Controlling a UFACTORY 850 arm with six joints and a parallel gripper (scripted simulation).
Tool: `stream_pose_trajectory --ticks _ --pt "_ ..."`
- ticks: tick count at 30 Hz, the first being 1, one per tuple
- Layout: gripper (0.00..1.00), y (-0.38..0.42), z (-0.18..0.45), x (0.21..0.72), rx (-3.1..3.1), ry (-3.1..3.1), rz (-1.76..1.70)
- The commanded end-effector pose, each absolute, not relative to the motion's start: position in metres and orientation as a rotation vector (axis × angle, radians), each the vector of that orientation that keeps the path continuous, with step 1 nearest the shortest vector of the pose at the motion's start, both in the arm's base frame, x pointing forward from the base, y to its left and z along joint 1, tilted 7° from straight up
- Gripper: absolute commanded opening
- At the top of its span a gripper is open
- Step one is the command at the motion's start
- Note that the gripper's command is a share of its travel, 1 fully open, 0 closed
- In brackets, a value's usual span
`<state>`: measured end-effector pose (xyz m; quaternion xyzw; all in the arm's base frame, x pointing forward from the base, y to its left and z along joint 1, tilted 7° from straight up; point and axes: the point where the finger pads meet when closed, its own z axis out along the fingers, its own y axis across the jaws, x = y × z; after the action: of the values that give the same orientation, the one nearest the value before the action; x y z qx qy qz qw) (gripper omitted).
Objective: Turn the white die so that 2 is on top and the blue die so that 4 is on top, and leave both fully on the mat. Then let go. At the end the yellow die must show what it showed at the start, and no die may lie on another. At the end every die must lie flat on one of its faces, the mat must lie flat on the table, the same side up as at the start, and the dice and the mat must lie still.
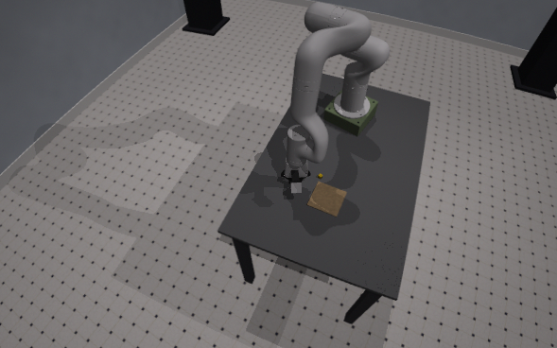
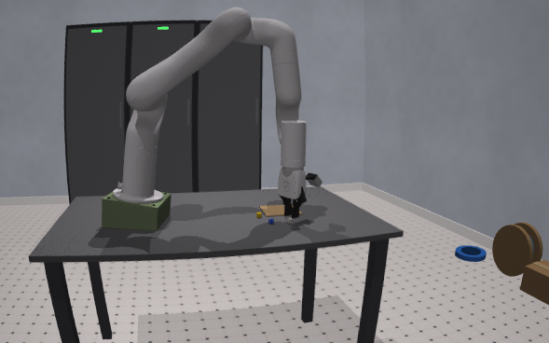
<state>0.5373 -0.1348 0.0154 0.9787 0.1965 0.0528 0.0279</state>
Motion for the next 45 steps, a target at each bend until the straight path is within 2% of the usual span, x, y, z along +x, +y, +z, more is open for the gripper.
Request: stream_pose_trajectory --ticks 1,45 --pt "0.31 -0.135 0.016 0.538 3.02 0.606 0.165" --pt "0.31 -0.136 -0.003 0.54 3.02 0.606 0.165"
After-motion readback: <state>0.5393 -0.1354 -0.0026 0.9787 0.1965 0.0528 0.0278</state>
